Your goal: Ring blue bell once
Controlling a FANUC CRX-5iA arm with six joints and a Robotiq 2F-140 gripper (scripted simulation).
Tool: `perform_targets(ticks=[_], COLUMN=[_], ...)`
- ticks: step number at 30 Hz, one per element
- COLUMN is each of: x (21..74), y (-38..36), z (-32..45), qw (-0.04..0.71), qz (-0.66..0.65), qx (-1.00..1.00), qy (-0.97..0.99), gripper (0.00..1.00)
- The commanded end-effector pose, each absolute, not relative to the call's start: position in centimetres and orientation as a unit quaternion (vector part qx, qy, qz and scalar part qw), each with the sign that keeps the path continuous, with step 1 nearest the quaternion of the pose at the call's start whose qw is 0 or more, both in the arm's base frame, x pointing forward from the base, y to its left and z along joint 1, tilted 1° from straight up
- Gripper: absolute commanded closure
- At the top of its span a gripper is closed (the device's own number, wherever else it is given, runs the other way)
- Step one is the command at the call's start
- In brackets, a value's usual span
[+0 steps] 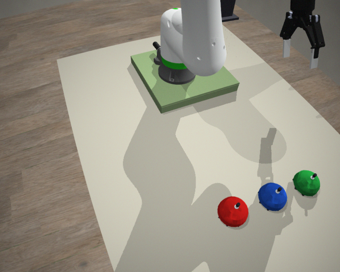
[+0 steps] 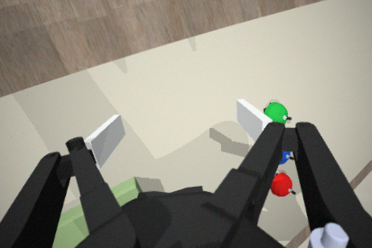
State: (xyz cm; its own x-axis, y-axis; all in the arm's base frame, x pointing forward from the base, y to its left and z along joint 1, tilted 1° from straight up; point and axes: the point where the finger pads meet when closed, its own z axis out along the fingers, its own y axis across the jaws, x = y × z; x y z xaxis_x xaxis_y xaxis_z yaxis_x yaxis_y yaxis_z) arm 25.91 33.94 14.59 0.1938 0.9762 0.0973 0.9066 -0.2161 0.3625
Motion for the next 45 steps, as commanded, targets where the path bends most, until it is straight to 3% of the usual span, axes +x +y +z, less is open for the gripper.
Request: perform_targets(ticks=[1,25,45], x=[28.0,47.2,56.7], y=[33.1,19.1,3.2], z=[14.7,14.2,12.5], qw=[0.119,0.078,0.006], qz=[0.137,0.001,-0.01], qx=[0.765,0.766,0.755], qy=[0.618,0.638,0.656], gripper=[0.0,0.0,0.0])
